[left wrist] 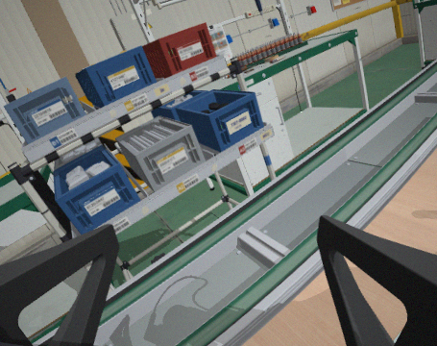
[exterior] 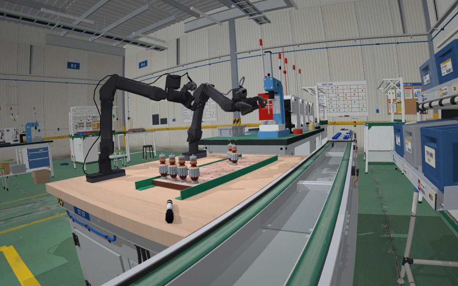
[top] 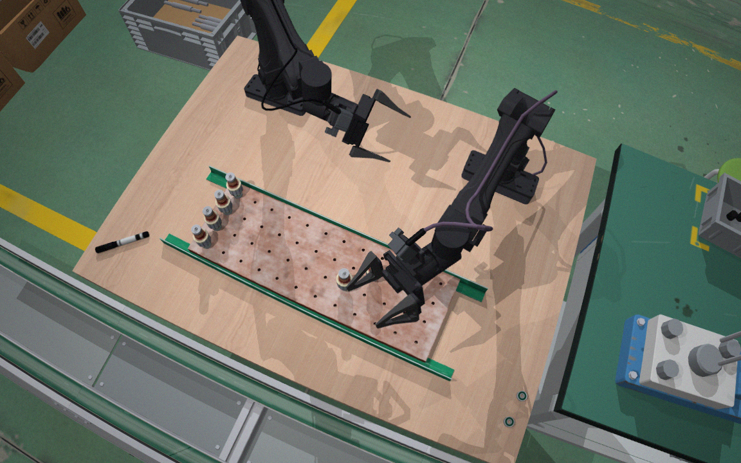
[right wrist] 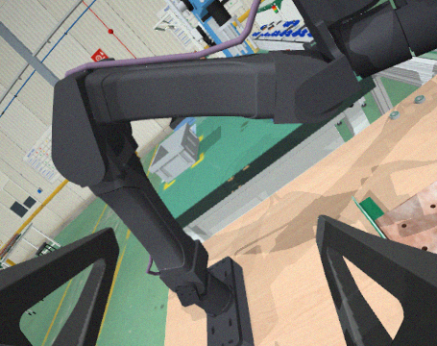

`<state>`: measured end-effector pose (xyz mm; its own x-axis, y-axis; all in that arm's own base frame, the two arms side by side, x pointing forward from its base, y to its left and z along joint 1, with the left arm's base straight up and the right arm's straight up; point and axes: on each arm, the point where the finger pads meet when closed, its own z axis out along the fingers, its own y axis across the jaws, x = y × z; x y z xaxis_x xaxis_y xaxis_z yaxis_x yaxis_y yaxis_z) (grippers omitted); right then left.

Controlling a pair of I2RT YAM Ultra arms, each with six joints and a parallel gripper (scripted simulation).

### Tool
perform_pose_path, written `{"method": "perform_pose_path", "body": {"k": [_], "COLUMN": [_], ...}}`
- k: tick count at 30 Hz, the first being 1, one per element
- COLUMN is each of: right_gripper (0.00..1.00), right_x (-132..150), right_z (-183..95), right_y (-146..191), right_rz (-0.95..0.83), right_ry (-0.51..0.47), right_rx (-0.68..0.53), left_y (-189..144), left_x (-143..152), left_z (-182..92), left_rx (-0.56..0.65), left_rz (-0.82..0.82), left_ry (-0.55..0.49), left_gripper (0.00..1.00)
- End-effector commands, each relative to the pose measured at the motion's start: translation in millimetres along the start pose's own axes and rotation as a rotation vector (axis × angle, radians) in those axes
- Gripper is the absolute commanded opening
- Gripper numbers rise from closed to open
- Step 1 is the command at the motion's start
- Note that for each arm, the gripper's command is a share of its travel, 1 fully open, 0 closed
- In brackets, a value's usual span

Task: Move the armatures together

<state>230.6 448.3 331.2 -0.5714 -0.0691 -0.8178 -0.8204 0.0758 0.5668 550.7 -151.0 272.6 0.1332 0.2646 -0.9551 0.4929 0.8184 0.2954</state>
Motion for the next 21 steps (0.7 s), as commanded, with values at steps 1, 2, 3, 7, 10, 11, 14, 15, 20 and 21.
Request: {"method": "perform_pose_path", "body": {"k": [1, 2, 3, 7, 10, 11, 14, 15, 20, 21], "right_gripper": [1.0, 1.0, 1.0, 1.0, 1.0, 1.0, 1.0, 1.0, 1.0, 1.0], "right_x": [-6, -6, -6, -6, -6, -6, -6, -6, -14, -14], "right_z": [-2, -2, -2, -2, -2, -2, -2, -2, -15, -14], "right_y": [5, 5, 5, 5, 5, 5, 5, 5, -3, -4], "right_rz": [-0.013, -0.013, -0.013, -0.013, -0.013, -0.013, -0.013, -0.013, -0.03, -0.03], "right_ry": [-0.013, -0.013, -0.013, -0.013, -0.013, -0.013, -0.013, -0.013, -0.041, -0.041], "right_rx": [-0.009, -0.009, -0.009, -0.009, -0.009, -0.009, -0.009, -0.009, 0.038, 0.038], "left_y": [2, 2, 2, 2, 2, 2, 2, 2, 15, 14], "left_x": [-10, -10, -10, -10, -10, -10, -10, -10, -22, -19], "left_z": [-1, -1, -1, -1, -1, -1, -1, -1, -9, -10], "left_rx": [-0.005, -0.005, -0.005, -0.005, -0.005, -0.005, -0.005, -0.005, -0.04, -0.039], "left_rz": [0.006, 0.006, 0.006, 0.006, 0.006, 0.006, 0.006, 0.006, -0.002, -0.005], "left_ry": [-0.02, -0.02, -0.02, -0.02, -0.02, -0.02, -0.02, -0.02, -0.027, -0.021], "left_gripper": [1.0, 1.0, 1.0, 1.0, 1.0, 1.0, 1.0, 1.0, 1.0, 1.0]}}
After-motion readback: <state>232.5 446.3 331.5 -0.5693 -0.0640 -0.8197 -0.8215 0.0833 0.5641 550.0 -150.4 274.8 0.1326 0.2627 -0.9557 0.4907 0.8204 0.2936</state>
